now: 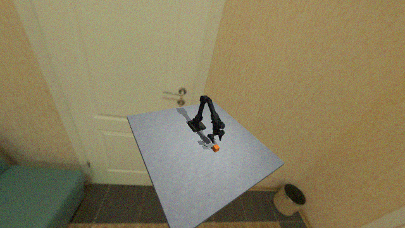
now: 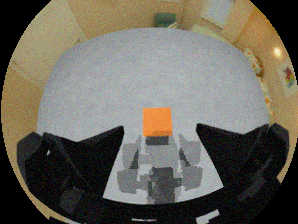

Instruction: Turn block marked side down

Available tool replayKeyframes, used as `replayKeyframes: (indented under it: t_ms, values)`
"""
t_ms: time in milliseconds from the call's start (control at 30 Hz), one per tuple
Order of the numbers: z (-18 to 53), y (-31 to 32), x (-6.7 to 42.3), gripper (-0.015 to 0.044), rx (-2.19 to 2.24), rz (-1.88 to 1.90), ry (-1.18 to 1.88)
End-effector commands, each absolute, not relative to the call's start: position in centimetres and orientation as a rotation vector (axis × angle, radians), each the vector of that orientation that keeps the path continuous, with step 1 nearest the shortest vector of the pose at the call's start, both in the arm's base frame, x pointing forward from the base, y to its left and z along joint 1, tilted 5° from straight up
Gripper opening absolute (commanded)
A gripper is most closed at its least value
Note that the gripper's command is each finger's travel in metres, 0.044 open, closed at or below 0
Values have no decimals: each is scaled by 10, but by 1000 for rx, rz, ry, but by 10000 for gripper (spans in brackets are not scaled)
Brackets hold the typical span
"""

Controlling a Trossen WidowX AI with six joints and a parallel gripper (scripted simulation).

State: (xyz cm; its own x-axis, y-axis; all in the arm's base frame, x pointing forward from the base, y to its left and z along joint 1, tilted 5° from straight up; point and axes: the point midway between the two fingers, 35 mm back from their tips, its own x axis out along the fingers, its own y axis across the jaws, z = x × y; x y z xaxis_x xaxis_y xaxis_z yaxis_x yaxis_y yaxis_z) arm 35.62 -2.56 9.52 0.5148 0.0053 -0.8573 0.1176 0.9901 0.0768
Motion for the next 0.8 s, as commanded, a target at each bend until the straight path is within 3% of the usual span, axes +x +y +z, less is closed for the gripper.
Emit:
replayKeyframes:
  t_ms: [0, 467, 767]
  values:
    - [100, -26, 362, 440, 133, -59, 1099]
    - [119, -29, 386, 440, 149, -30, 1519]
    - [102, -29, 389, 440, 150, -29, 1538]
